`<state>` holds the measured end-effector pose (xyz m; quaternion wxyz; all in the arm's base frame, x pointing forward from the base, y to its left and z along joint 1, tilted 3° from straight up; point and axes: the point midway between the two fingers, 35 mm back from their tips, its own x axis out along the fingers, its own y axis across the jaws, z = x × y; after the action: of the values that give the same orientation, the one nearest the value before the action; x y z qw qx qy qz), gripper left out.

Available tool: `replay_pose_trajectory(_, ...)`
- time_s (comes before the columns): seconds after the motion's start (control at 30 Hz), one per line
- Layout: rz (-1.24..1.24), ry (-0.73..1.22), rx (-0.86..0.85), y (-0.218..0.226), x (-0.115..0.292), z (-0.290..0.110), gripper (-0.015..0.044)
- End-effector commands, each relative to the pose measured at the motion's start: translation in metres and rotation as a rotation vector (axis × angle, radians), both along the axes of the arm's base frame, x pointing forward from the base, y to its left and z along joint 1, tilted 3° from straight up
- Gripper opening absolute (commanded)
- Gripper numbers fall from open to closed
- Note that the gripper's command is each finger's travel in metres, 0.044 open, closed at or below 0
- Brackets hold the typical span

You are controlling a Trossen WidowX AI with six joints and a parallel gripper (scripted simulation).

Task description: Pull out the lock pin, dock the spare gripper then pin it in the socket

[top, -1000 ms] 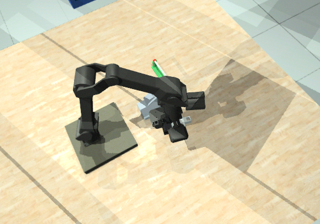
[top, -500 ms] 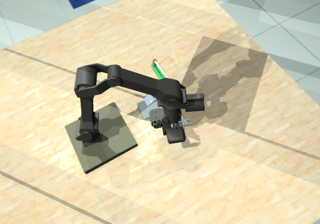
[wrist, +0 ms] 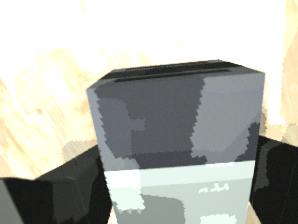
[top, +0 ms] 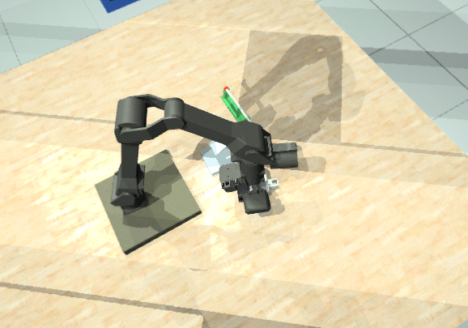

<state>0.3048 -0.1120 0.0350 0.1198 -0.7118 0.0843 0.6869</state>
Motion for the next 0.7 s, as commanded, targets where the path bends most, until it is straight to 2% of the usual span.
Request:
replay_pose_trajectory(0.0,-0.004,-0.002,-0.002,0.0001,0.0003,-0.0064,0.0)
replay_pose_trajectory(0.07,-0.004,-0.002,-0.002,0.0002,0.0003,-0.0073,0.0)
replay_pose_trajectory(0.6,0.0,0.004,0.002,0.0006,-0.0008,-0.0047,0.042)
replay_pose_trajectory(0.67,0.0,0.004,0.002,0.0006,-0.0008,-0.0047,0.044)
